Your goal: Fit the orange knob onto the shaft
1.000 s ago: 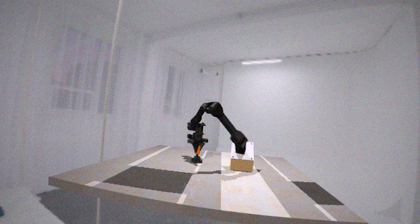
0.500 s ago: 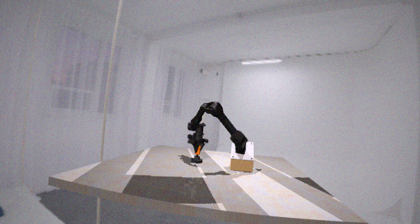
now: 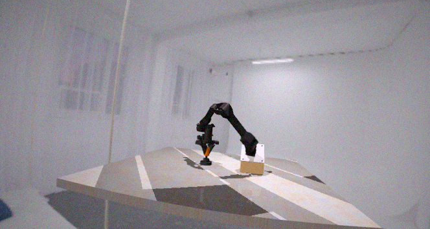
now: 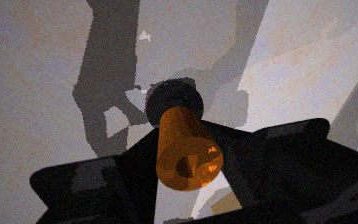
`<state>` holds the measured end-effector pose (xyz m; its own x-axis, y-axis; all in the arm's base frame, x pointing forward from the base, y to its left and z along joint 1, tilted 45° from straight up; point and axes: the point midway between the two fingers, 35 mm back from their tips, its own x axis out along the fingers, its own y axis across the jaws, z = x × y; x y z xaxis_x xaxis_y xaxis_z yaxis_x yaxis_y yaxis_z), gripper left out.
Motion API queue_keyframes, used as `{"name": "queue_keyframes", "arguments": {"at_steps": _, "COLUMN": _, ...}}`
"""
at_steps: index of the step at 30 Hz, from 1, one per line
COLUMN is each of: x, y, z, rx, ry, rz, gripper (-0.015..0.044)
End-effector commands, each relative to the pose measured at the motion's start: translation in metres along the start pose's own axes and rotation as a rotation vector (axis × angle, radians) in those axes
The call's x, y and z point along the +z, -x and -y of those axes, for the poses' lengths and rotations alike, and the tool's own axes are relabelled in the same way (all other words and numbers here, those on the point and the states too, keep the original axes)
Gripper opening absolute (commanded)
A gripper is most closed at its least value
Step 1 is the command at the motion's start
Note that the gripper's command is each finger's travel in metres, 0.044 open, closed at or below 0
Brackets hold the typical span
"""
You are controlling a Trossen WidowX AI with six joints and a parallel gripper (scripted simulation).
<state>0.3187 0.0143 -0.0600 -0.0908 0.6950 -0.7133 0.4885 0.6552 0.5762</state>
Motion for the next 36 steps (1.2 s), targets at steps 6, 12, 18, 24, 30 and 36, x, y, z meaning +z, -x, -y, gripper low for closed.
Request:
{"name": "queue_keyframes", "arguments": {"at_steps": 6, "x": 0.0012, "y": -0.0024, "z": 0.0012, "rx": -0.002, "ry": -0.02, "rz": 0.002, "gripper": 0.0}}
{"name": "queue_keyframes", "arguments": {"at_steps": 12, "x": -0.0006, "y": -0.001, "z": 0.0012, "rx": -0.002, "ry": -0.02, "rz": 0.002, "gripper": 0.0}}
{"name": "queue_keyframes", "arguments": {"at_steps": 18, "x": 0.0005, "y": 0.0009, "z": 0.0002, "rx": -0.002, "ry": -0.02, "rz": 0.002, "gripper": 0.0}}
{"name": "queue_keyframes", "arguments": {"at_steps": 24, "x": 0.0005, "y": -0.0024, "z": 0.0007, "rx": -0.002, "ry": -0.02, "rz": 0.002, "gripper": 0.0}}
{"name": "queue_keyframes", "arguments": {"at_steps": 30, "x": -0.0005, "y": -0.0036, "z": 0.0013, "rx": -0.002, "ry": -0.02, "rz": 0.002, "gripper": 0.0}}
{"name": "queue_keyframes", "arguments": {"at_steps": 36, "x": -0.0007, "y": -0.0012, "z": 0.0017, "rx": -0.002, "ry": -0.02, "rz": 0.002, "gripper": 0.0}}
